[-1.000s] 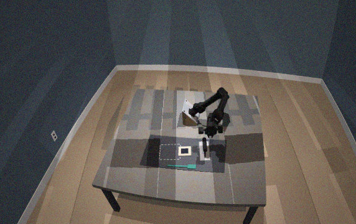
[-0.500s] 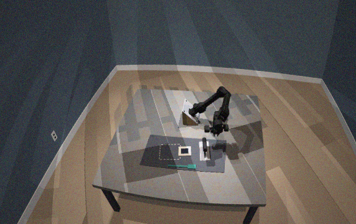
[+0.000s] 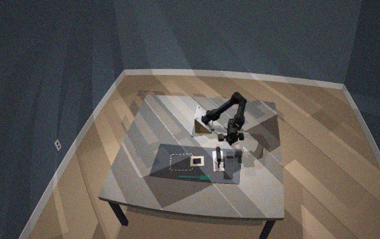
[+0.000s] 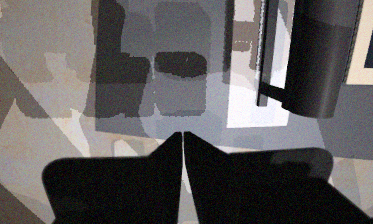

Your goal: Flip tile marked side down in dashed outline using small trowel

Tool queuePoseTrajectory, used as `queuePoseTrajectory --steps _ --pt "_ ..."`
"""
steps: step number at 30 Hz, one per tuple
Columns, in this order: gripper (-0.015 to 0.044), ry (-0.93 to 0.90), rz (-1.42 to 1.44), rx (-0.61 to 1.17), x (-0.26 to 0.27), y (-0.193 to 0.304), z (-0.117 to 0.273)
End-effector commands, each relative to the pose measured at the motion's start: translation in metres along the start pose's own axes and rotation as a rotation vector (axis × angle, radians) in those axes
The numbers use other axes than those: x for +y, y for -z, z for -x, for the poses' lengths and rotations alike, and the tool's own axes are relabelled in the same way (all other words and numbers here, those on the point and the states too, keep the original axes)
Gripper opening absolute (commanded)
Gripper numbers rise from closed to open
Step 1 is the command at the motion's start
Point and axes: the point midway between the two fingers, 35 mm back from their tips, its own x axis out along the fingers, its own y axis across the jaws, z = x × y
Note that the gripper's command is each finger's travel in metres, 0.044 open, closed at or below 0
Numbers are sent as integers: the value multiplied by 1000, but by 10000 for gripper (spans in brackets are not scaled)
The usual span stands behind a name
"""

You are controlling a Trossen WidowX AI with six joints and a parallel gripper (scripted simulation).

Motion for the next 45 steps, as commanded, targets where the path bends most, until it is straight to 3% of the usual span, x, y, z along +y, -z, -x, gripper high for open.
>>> queuePoseTrajectory --steps 1,7,11,32,36,45 --pt "0 0 0 0 0 0 0" --pt "0 0 0 0 0 0 0" --pt "100 0 0 0 0 0 0" --pt "100 0 0 0 0 0 0" --pt "0 0 0 0 0 0 0" --pt "0 0 0 0 0 0 0"
